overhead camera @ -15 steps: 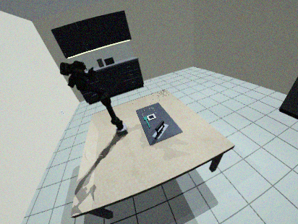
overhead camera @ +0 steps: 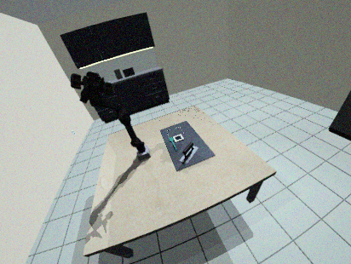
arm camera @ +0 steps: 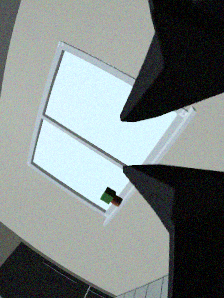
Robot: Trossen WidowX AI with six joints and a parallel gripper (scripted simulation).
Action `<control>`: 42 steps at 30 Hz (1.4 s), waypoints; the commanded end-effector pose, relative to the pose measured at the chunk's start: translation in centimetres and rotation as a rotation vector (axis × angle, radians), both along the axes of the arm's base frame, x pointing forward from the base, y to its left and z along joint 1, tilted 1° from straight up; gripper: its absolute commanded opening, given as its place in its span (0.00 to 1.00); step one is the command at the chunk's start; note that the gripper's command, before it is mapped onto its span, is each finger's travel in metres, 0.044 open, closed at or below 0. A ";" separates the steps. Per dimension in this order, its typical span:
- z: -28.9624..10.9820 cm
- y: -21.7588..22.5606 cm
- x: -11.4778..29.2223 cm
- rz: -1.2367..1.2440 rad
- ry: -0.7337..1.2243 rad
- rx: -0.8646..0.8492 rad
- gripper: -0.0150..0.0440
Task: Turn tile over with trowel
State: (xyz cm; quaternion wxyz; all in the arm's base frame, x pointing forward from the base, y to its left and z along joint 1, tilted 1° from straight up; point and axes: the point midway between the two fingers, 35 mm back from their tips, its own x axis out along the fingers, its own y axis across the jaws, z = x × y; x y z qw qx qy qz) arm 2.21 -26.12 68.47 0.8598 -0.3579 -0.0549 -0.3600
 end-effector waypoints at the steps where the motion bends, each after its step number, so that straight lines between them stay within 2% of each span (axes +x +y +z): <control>1: 0.0 0.0 0.0 0.000 0.000 0.000 0.42; 6: 0.0 0.0 0.0 0.000 0.000 0.000 0.42; 10: 0.0 0.0 0.0 0.000 0.000 0.000 0.25; 24: 0.0 0.0 0.0 0.000 0.000 0.000 0.25; 28: 0.0 0.0 0.0 0.000 0.000 0.000 0.42; 42: 0.0 0.0 0.0 0.000 0.000 0.000 0.42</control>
